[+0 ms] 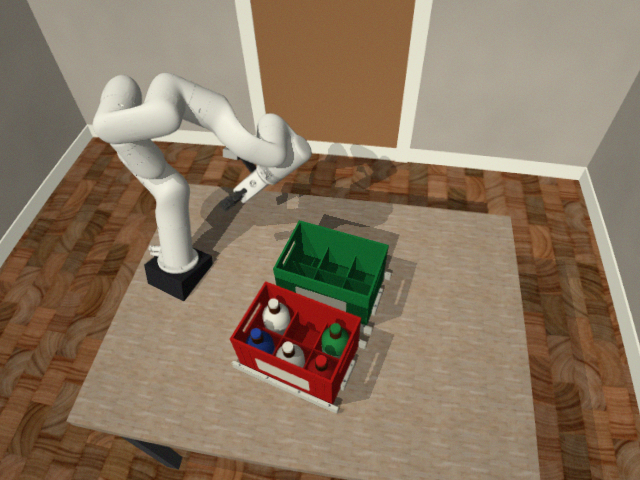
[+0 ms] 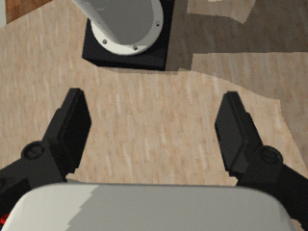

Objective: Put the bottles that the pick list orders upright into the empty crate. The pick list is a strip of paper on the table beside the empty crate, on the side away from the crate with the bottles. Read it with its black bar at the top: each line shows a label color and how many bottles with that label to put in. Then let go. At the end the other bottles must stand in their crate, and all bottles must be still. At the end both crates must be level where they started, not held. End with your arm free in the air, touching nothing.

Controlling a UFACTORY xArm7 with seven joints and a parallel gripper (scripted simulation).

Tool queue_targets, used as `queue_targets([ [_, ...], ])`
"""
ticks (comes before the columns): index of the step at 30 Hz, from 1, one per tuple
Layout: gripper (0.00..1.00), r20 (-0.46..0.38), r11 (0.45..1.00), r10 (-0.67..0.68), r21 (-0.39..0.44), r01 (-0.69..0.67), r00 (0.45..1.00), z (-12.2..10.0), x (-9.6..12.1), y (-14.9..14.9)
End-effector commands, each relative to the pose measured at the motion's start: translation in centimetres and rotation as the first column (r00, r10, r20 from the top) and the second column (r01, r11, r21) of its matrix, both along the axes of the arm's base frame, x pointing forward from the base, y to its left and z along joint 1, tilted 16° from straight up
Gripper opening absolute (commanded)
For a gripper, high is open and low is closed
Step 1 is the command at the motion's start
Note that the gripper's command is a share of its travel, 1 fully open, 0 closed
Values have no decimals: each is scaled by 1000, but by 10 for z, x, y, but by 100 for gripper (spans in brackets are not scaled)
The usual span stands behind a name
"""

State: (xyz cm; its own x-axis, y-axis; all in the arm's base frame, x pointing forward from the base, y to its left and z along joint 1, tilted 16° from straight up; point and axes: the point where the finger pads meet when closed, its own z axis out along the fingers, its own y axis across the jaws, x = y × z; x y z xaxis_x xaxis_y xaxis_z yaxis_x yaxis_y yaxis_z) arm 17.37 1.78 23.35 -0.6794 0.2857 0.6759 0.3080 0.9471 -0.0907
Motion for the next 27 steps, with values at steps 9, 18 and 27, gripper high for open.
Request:
queue_targets([
  [9,100,3,1000,-1,0,1,1000,1,1,0],
  [18,65,3,1000,-1,0,1,1000,5,0,-1],
  [27,65,3,1000,-1,0,1,1000,49,-5,-12],
])
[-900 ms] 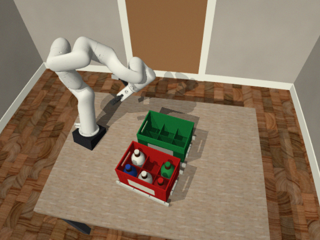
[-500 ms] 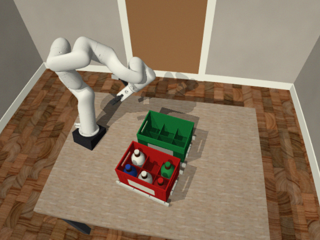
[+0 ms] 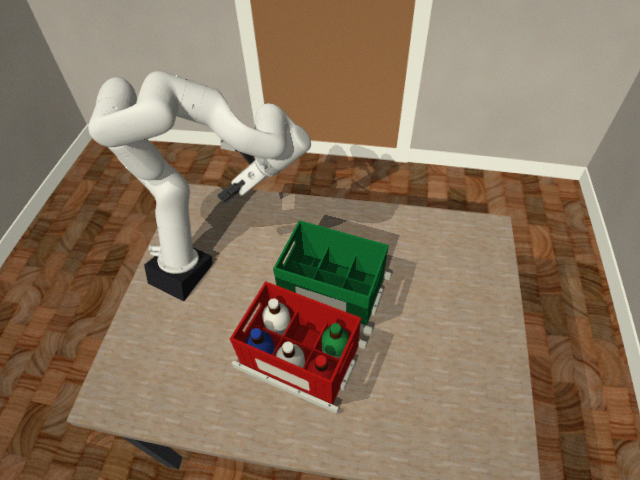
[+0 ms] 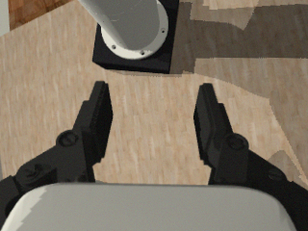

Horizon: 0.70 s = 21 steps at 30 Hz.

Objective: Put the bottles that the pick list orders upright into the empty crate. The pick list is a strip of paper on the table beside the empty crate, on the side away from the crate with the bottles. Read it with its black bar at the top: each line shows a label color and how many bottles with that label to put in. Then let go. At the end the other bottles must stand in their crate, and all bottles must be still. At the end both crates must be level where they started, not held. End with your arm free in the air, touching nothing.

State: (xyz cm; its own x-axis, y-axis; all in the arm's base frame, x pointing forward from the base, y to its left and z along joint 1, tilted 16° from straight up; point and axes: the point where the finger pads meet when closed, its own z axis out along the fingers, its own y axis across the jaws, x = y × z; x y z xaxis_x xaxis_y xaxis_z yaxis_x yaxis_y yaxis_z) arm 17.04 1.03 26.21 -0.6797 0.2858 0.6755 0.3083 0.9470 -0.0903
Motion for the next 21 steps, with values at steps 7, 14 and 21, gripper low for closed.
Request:
queue_targets([
  [7,65,2,1000,0,0,0,1000,44,-5,-11],
  [14,65,2,1000,0,0,0,1000,78,-9,-20],
  [21,65,12,998,-56,-30,56,998,90,-4,-15],
])
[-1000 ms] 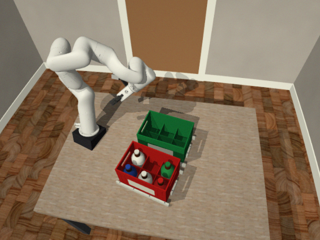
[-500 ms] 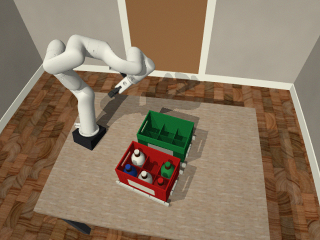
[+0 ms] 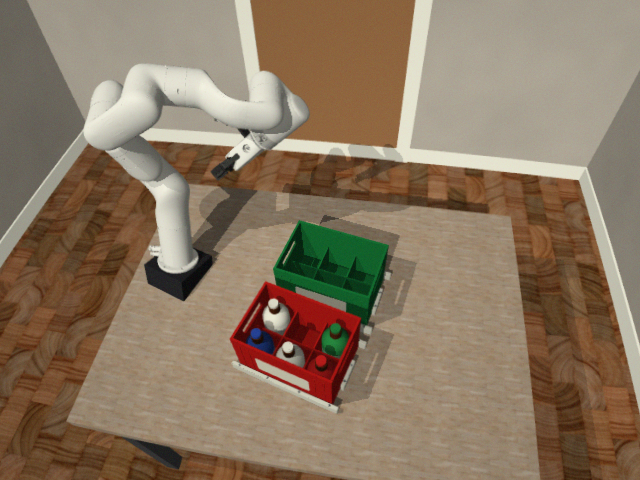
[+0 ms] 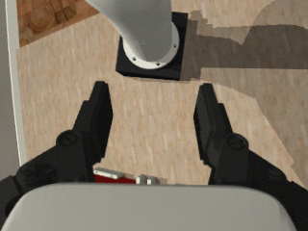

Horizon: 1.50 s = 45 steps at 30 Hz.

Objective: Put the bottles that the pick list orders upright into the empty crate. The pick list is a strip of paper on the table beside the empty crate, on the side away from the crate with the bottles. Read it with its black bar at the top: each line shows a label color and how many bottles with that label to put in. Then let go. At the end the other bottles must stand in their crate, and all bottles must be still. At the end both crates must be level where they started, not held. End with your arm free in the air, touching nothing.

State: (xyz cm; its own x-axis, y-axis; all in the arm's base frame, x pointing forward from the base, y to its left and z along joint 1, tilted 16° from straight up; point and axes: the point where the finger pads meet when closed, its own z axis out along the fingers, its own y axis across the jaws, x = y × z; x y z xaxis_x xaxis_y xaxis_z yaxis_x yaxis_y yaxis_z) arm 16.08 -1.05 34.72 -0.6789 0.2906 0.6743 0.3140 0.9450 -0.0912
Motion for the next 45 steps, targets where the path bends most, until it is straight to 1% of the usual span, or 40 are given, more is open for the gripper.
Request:
queue_targets([
  [1,65,22,996,-73,-50,74,997,3,9,9],
  [3,65,22,996,-73,-50,74,997,3,9,9],
  [5,65,44,988,-122,-88,125,992,3,16,16],
  [7,65,67,976,-169,-124,176,983,4,17,18],
  [12,65,118,935,-278,-194,297,953,6,26,28],
  [18,65,180,863,-401,-256,436,898,11,37,41],
  [20,65,180,863,-401,-256,436,898,11,37,41],
  [22,65,211,819,-457,-279,501,864,13,43,48],
  [24,65,236,780,-499,-296,551,834,14,45,50],
  [29,65,286,689,-585,-319,651,759,19,55,64],
  [35,65,344,559,-678,-333,760,650,24,65,78],
  [37,65,344,559,-678,-333,760,650,24,65,78],
  [38,65,364,510,-705,-335,792,608,26,68,82],
  [40,65,385,453,-735,-335,826,559,27,71,85],
  [45,65,420,330,-788,-329,885,450,33,80,99],
])
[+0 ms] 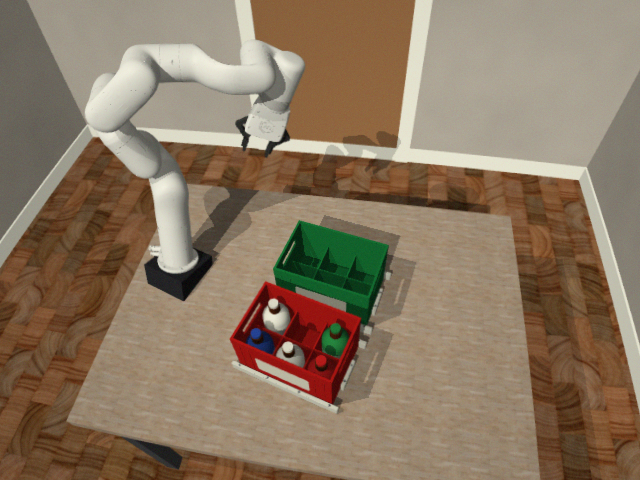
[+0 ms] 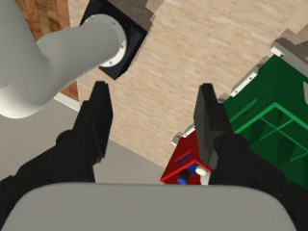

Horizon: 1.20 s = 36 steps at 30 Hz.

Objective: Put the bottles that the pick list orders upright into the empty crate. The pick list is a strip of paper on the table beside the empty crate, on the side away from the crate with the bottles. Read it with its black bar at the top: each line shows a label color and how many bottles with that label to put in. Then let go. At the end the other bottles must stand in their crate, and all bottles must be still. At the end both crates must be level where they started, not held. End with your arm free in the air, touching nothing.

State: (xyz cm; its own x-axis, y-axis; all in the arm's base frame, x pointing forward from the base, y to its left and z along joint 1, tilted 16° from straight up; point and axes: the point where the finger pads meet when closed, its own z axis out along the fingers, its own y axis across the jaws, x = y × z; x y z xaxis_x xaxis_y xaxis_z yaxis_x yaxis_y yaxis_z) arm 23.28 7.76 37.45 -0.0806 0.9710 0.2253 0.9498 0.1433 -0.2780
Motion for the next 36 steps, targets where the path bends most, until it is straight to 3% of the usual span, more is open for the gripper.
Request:
queue_targets([
  [1,65,33,988,-147,-41,149,989,5,8,11],
  [9,65,65,948,-306,-66,310,950,12,18,26],
  [24,65,127,720,-680,-68,691,722,29,41,70],
  [26,65,127,720,-680,-68,691,722,29,41,70],
  [36,65,130,486,-864,-39,873,487,40,54,99],
])
